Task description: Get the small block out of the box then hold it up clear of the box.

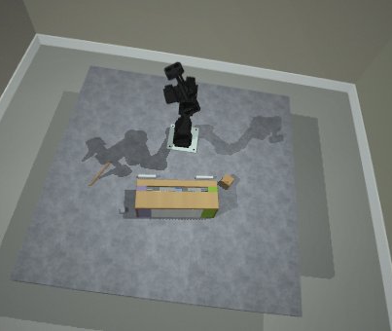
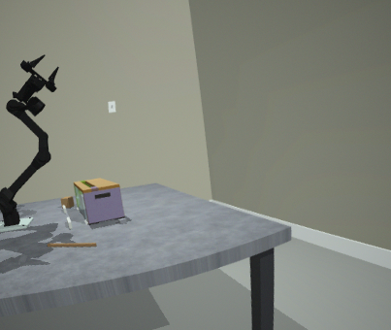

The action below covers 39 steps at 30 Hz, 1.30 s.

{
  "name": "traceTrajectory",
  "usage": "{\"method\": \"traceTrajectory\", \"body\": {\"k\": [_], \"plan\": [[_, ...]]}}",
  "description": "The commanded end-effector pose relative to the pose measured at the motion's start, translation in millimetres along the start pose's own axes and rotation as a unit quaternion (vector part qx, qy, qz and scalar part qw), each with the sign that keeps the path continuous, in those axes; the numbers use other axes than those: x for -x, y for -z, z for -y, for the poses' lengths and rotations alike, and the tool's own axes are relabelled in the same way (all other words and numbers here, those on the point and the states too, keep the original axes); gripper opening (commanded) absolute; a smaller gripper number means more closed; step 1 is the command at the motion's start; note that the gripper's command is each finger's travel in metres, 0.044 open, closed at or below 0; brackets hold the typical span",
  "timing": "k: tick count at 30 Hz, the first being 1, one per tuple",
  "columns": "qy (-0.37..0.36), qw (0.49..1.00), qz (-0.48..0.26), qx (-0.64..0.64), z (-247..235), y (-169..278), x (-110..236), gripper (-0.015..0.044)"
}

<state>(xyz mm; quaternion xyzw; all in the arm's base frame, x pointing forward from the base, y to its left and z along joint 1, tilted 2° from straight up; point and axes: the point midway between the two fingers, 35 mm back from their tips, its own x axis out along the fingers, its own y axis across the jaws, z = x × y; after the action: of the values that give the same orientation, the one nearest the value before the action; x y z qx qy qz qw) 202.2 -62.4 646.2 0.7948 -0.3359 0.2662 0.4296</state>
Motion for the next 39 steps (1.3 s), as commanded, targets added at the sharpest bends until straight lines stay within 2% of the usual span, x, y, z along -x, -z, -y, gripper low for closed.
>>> {"method": "traceTrajectory", "body": {"k": [1, 6, 11, 16, 21, 29, 39], "plan": [[-0.004, 1.000, -0.001, 0.002, -2, 0, 0, 0.0400], [-0.107, 0.993, -0.030, 0.047, -64, 14, 12, 0.0400], [-0.217, 0.967, -0.070, 0.113, -123, 44, 40, 0.0400], [-0.314, 0.923, -0.117, 0.189, -165, 85, 78, 0.0400], [-0.396, 0.861, -0.170, 0.270, -185, 136, 123, 0.0400], [-0.488, 0.729, -0.264, 0.401, -165, 222, 194, 0.0400], [-0.522, 0.542, -0.359, 0.552, -75, 295, 247, 0.0400]]}}
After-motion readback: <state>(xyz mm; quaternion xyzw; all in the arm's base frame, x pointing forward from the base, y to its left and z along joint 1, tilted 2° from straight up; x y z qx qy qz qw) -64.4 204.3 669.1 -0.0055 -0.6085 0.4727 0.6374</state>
